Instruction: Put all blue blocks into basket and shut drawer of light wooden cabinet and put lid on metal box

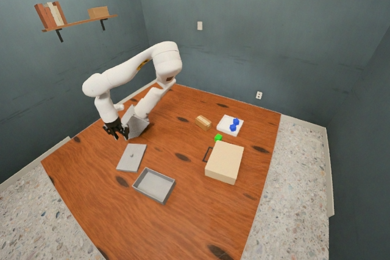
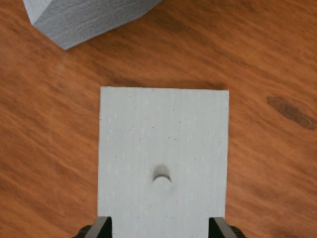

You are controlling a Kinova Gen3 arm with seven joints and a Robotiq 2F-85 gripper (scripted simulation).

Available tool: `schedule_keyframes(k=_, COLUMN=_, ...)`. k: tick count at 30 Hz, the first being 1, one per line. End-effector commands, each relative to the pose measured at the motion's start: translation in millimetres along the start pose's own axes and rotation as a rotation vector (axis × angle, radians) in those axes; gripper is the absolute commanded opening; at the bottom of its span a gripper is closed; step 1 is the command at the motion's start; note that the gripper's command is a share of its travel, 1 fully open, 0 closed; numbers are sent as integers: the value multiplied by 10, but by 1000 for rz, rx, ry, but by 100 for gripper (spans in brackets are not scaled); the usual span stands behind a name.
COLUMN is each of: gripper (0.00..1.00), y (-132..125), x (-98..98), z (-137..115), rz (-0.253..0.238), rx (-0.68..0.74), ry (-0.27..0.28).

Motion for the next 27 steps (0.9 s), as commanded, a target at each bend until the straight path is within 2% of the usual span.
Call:
schedule_keyframes(k=1, gripper=60, y=-7, x=-1, z=-11, rz=6, rx=22, ry=-7)
schedule_keyframes(k=13, gripper=60, y=-9, x=0, z=-13, rz=6, rx=25, ry=-7)
schedule_keyframes(k=14, gripper=48, y=-9, x=0, z=-13, rz=6, rx=25, ry=-7)
schedule_keyframes(k=27, gripper=48, y=-9, x=0, z=-13, rz=6, rx=25, ry=-7)
Point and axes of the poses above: the point where the finger pads meet when closed, its own x axis out along the fingers, its own y axis across the jaws, z = x × y, the point moved 3 cm from there along -x, back along the fingers, and after that the axes turned 12 degrees about -x, right-handed, at the moved point
